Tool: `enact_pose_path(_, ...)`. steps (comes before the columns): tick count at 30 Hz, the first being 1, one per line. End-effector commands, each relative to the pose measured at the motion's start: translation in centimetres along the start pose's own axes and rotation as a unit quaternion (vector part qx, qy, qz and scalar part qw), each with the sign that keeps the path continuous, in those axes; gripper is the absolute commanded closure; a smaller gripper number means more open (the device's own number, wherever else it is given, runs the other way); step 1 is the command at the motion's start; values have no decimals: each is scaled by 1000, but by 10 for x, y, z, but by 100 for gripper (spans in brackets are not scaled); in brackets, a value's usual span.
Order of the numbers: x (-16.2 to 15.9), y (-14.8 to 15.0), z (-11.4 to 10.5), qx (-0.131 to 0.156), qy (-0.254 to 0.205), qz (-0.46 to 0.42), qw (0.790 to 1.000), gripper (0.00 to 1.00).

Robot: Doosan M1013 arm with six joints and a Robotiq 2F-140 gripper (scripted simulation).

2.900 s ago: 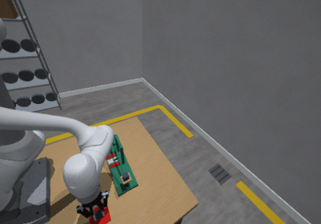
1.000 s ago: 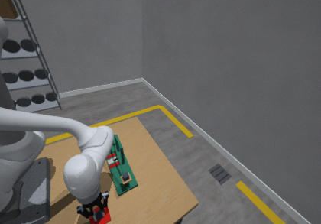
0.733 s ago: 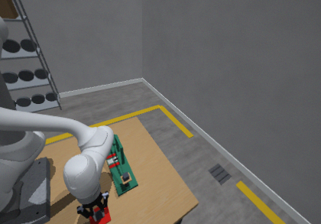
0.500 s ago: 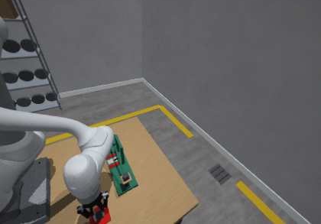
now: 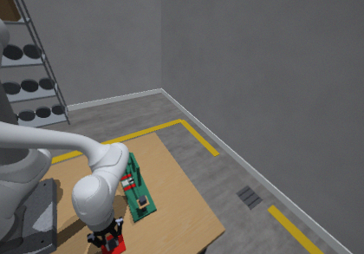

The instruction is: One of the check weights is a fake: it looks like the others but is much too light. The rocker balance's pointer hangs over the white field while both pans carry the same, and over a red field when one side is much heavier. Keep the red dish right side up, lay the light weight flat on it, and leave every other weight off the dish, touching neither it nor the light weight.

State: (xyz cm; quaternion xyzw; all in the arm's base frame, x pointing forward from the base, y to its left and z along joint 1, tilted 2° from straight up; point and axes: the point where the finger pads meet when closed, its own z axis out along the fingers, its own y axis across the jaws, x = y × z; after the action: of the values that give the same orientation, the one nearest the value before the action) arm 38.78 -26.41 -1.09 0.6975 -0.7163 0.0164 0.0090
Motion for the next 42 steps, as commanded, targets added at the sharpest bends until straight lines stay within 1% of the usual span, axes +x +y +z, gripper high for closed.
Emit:
enact_pose_path(1,0,0,0,0,0,0,1000,74)
enact_pose_path(2,0,0,0,0,0,0,1000,74)
enact_pose_path(3,0,0,0,0,0,0,1000,71)
enact_pose_path(5,0,0,0,0,0,0,1000,71)
enact_pose_path(6,0,0,0,0,0,0,1000,69)
enact_pose_path(10,0,0,0,0,0,0,1000,69)
enact_pose_path(11,0,0,0,0,0,0,1000,67)
enact_pose_path(13,0,0,0,0,0,0,1000,67)
enact_pose_path(14,0,0,0,0,0,0,1000,65)
enact_pose_path(29,0,0,-3,0,0,0,1000,65)
enact_pose_path(34,0,0,-17,0,0,0,1000,65)
enact_pose_path(42,0,0,-59,0,0,0,1000,65)
